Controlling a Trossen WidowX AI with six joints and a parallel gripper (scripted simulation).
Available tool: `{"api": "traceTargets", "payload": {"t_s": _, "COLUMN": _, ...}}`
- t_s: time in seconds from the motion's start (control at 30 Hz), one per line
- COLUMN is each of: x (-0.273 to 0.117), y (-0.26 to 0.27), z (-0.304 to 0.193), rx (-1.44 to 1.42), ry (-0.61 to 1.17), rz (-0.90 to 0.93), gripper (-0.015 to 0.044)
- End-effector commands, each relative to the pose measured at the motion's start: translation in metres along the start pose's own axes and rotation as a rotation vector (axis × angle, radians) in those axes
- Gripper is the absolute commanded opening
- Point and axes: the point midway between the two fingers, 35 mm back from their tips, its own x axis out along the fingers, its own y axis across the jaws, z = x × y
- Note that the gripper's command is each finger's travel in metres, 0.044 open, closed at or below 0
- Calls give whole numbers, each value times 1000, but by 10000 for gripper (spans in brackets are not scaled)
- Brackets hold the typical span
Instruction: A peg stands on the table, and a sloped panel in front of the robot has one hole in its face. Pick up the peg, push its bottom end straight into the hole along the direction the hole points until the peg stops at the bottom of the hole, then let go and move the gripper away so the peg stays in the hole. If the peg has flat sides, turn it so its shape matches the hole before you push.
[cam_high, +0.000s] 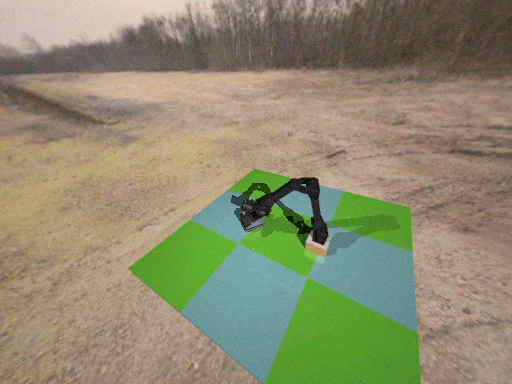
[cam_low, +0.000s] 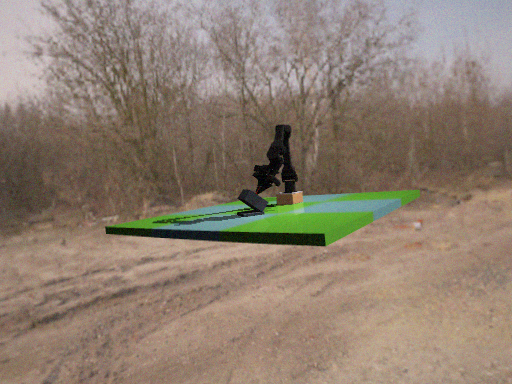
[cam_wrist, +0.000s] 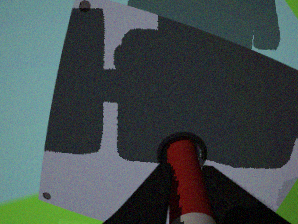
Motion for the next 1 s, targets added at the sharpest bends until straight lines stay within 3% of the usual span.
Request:
{"api": "traceTargets", "payload": {"t_s": 0.0, "x": 0, "y": 0, "z": 0, "rx": 0, "ry": 0, "rz": 0, "gripper": 53}}
{"api": "traceTargets", "payload": {"t_s": 0.5, "x": -6, "y": 1, "z": 0, "rx": 0, "ry": 0, "rz": 1, "gripper": 440}}
{"api": "traceTargets", "payload": {"t_s": 0.97, "x": -39, "y": 4, "z": 0, "rx": -2, "ry": 4, "rz": 4, "gripper": 440}}
